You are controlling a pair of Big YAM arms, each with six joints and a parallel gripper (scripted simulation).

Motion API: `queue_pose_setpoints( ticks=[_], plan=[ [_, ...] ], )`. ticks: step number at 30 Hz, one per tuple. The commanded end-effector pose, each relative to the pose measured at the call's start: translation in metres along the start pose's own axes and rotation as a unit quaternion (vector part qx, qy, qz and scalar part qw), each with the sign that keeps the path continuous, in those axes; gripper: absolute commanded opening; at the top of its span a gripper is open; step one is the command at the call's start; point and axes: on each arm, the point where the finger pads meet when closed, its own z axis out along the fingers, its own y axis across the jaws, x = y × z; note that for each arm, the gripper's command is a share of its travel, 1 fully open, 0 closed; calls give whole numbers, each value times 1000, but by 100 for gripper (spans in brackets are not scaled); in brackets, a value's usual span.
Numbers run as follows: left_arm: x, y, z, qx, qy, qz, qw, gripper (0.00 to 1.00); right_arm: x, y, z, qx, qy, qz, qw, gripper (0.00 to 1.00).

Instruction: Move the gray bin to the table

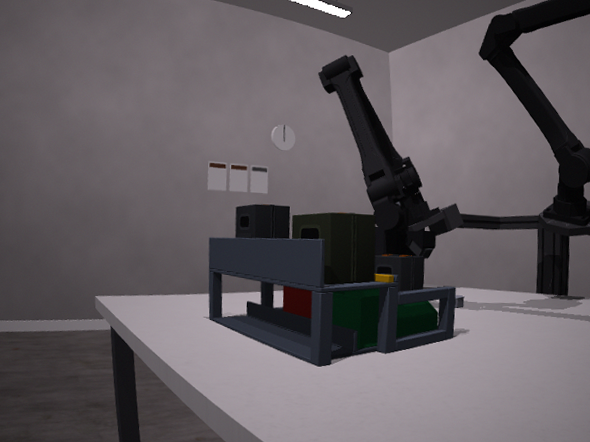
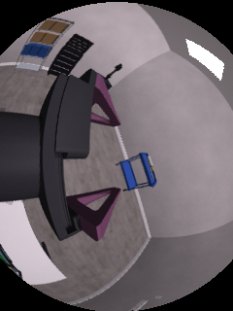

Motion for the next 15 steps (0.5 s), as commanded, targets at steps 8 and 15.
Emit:
queue_pose_setpoints(
  ticks=[8, 15],
  plan=[
    [-14, 6, -4, -7, -18, -3, 1000, 100, -4, -13, 8, 8, -5, 10, 1000, 0],
    [-14, 6, -4, -7, -18, -3, 1000, 100, -4, -13, 10, 8, -4, 10, 1000, 0]
  ],
)
